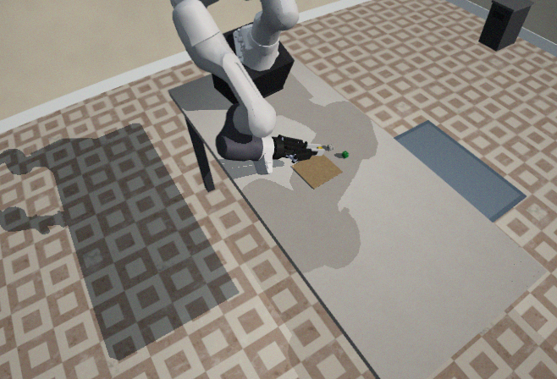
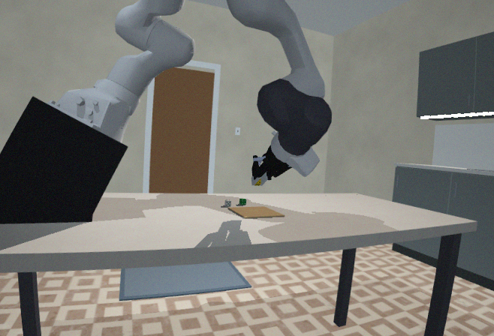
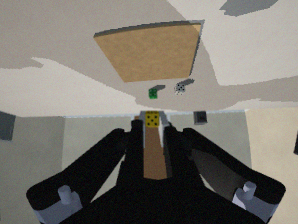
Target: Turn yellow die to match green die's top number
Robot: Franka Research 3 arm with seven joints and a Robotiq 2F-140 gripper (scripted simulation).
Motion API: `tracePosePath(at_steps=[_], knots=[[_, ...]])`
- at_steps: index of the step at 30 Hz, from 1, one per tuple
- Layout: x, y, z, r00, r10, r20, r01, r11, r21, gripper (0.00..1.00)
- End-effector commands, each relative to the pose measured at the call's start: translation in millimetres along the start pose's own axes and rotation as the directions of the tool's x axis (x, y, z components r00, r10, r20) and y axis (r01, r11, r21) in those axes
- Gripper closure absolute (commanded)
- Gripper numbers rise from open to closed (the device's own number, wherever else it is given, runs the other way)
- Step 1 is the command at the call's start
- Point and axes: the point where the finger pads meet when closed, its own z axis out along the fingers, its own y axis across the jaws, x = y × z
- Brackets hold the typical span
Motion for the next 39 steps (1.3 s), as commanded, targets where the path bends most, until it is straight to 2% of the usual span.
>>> tracePosePath(at_steps=[1, 5, 20, 39], knots=[[5, 1, 3.7, 1.0, -0.015, 0.002, 0.015, 1.0, -0.004, 0.91], [10, 1, 6.3, 1.0, -0.015, 0.002, 0.015, 1.0, -0.004, 0.91], [55, 0, 30.4, 1.0, -0.015, 0.002, 0.015, 1.0, -0.004, 0.91], [62, 0, 34.1, 1.0, -0.015, 0.002, 0.015, 1.0, -0.004, 0.91]])
